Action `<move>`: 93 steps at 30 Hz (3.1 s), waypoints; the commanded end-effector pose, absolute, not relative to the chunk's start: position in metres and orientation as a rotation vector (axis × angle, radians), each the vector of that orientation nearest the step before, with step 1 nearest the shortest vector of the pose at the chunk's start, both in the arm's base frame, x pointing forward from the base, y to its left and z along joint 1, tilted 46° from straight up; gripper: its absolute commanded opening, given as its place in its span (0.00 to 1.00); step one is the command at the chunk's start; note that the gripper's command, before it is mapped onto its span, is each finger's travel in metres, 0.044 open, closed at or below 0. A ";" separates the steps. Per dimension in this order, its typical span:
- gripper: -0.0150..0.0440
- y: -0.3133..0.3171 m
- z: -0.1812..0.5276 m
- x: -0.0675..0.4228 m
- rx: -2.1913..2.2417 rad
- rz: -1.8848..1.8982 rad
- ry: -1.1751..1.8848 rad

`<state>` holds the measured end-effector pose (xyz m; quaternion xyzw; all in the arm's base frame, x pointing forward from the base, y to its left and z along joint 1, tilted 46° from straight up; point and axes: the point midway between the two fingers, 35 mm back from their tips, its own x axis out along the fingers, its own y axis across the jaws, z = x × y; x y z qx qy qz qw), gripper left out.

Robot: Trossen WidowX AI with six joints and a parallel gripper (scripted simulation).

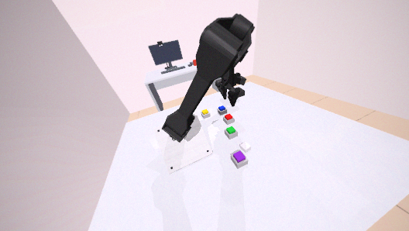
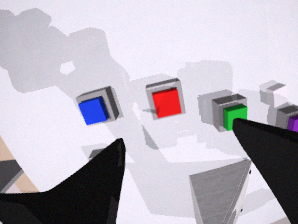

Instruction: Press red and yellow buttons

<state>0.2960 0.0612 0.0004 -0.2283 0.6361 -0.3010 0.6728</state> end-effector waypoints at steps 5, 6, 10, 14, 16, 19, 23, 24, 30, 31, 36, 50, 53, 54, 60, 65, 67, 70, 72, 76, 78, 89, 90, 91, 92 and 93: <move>0.93 0.064 0.000 0.289 -0.576 -0.651 1.464; 0.93 0.064 0.000 0.289 -0.576 -0.651 1.464; 0.75 0.036 -0.028 0.291 -0.576 -0.650 1.464; 0.58 0.020 -0.043 0.289 -0.578 -0.653 1.463; 0.49 0.020 -0.043 0.289 -0.578 -0.653 1.463; 0.35 0.020 -0.043 0.289 -0.578 -0.653 1.463; 0.29 0.020 -0.043 0.289 -0.578 -0.653 1.463; 0.29 0.020 -0.043 0.289 -0.578 -0.653 1.463; 0.29 0.020 -0.043 0.289 -0.578 -0.653 1.463; 0.29 0.020 -0.043 0.289 -0.578 -0.653 1.463; 0.29 0.016 -0.047 0.289 -0.578 -0.653 1.463; 0.29 0.000 -0.063 0.289 -0.578 -0.653 1.463; 0.29 -0.003 -0.066 0.289 -0.579 -0.654 1.463; 0.29 -0.004 -0.066 0.289 -0.579 -0.654 1.463; 0.29 -0.004 -0.066 0.289 -0.579 -0.654 1.463; 0.29 -0.004 -0.066 0.289 -0.579 -0.654 1.463; 0.29 -0.004 -0.066 0.289 -0.579 -0.654 1.463; 0.29 -0.004 -0.066 0.289 -0.579 -0.654 1.463; 0.29 -0.004 -0.066 0.289 -0.579 -0.654 1.463; 0.29 0.012 -0.051 0.289 -0.576 -0.653 1.463; 0.29 0.020 -0.043 0.289 -0.578 -0.653 1.463; 0.29 0.064 0.000 0.289 -0.576 -0.651 1.464; 0.29 0.064 0.000 0.289 -0.576 -0.651 1.464; 0.29 0.064 0.000 0.289 -0.576 -0.651 1.464; 0.29 0.064 0.000 0.289 -0.576 -0.651 1.464; 0.29 0.065 -0.001 0.289 -0.576 -0.649 1.465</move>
